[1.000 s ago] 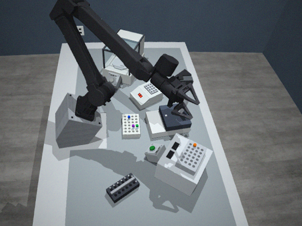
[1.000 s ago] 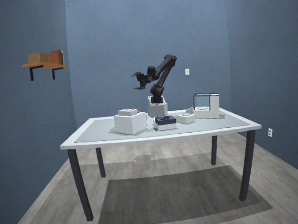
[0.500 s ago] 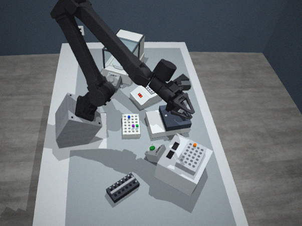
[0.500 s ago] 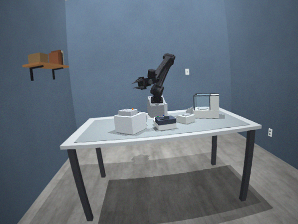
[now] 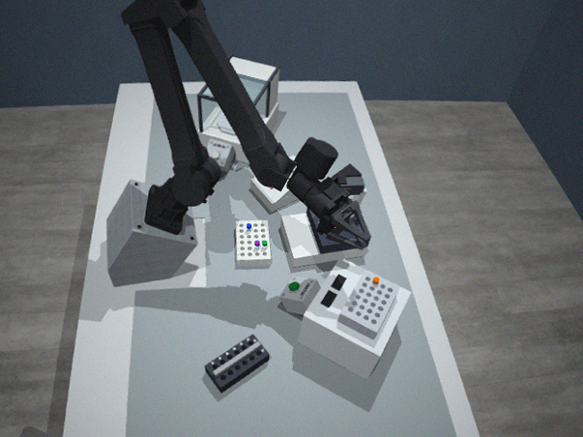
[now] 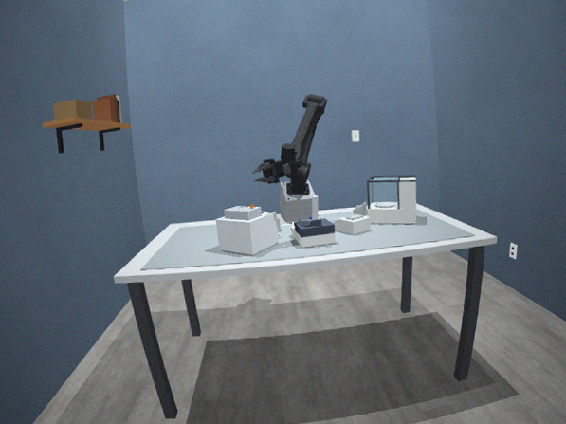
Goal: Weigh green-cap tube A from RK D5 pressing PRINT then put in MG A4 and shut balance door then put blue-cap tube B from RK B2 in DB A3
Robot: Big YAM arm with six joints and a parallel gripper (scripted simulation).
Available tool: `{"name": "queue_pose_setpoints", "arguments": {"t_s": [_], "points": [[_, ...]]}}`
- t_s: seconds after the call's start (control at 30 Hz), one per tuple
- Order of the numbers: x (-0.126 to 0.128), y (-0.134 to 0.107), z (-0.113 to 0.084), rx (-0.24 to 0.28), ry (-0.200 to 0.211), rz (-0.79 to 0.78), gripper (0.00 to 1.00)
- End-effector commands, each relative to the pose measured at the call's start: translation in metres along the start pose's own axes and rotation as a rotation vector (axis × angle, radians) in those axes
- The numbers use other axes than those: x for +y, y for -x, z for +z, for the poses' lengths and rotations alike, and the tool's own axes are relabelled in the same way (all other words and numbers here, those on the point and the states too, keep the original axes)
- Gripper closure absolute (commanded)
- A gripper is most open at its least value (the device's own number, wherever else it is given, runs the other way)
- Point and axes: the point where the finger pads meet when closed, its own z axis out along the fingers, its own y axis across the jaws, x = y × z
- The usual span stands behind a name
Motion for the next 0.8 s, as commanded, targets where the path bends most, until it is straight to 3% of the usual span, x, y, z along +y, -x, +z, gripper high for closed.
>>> {"name": "queue_pose_setpoints", "arguments": {"t_s": [0.0,0.03,0.1,0.13,0.17,0.23,0.3,0.37,0.57,0.6,0.77], "points": [[-0.016,0.01,0.004,-0.018,-0.04,0.016,0.64],[-0.014,0.02,0.003,-0.027,-0.011,0.021,0.7],[-0.001,0.025,0.003,-0.025,0.049,0.022,0.7],[0.034,0.01,-0.004,0.003,0.113,-0.012,0.7],[0.038,0.007,-0.007,0.006,0.12,-0.016,0.7],[0.028,0.032,-0.004,-0.036,0.085,0.079,0.7],[0.038,0.047,-0.004,-0.046,0.136,0.124,0.7],[0.038,0.047,-0.004,-0.046,0.136,0.124,0.7],[0.057,0.088,-0.007,-0.083,0.27,0.274,0.7],[0.057,0.089,-0.007,-0.083,0.271,0.274,0.7],[0.065,0.126,-0.009,-0.088,0.366,0.381,0.7]]}}
